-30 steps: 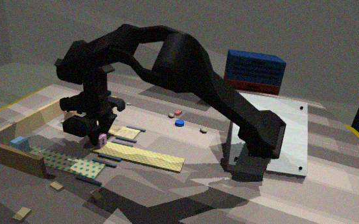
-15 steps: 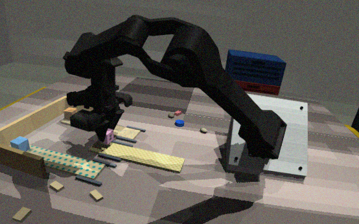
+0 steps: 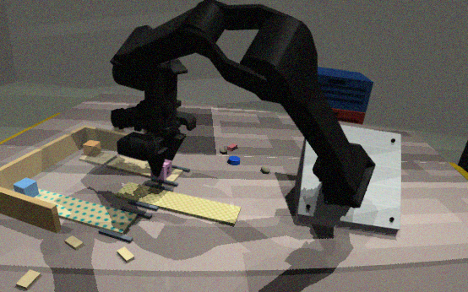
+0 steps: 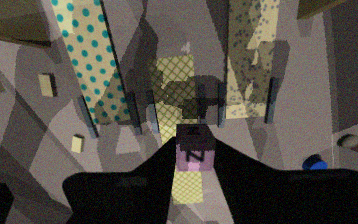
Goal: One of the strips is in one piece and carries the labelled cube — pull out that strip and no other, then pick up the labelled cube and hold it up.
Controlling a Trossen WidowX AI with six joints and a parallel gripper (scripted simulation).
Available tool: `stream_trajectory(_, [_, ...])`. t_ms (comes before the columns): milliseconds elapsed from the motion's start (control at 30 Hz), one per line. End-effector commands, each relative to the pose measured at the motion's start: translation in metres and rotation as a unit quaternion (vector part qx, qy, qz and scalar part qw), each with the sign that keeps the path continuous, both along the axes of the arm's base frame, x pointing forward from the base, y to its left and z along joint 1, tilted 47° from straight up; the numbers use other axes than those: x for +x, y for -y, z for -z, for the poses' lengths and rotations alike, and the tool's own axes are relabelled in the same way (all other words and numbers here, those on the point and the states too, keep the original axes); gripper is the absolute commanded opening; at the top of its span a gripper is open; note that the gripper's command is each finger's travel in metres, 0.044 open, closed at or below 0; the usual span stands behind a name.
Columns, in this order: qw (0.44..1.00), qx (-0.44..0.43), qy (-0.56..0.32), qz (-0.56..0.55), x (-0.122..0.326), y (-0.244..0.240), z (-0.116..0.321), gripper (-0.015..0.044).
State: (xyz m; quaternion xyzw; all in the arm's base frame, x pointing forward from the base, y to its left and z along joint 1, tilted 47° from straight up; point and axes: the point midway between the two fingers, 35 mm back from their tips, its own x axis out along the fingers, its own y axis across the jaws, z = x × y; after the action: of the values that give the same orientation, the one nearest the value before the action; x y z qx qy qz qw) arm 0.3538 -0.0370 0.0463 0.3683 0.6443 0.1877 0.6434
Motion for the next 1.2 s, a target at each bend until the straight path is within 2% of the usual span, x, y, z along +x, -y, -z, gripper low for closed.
stream_trajectory(0, [1.000, -0.002, 0.000, -0.002, -0.012, 0.001, 0.002, 0.0000])
stream_trajectory(400, [1.000, -0.002, -0.001, -0.002, -0.053, -0.003, 0.006, 0.0000])
stream_trajectory(733, [1.000, -0.003, -0.002, -0.002, -0.057, 0.023, -0.018, 0.0000])
stream_trajectory(1167, [1.000, -0.003, -0.002, -0.002, -0.057, 0.023, -0.018, 0.0000])
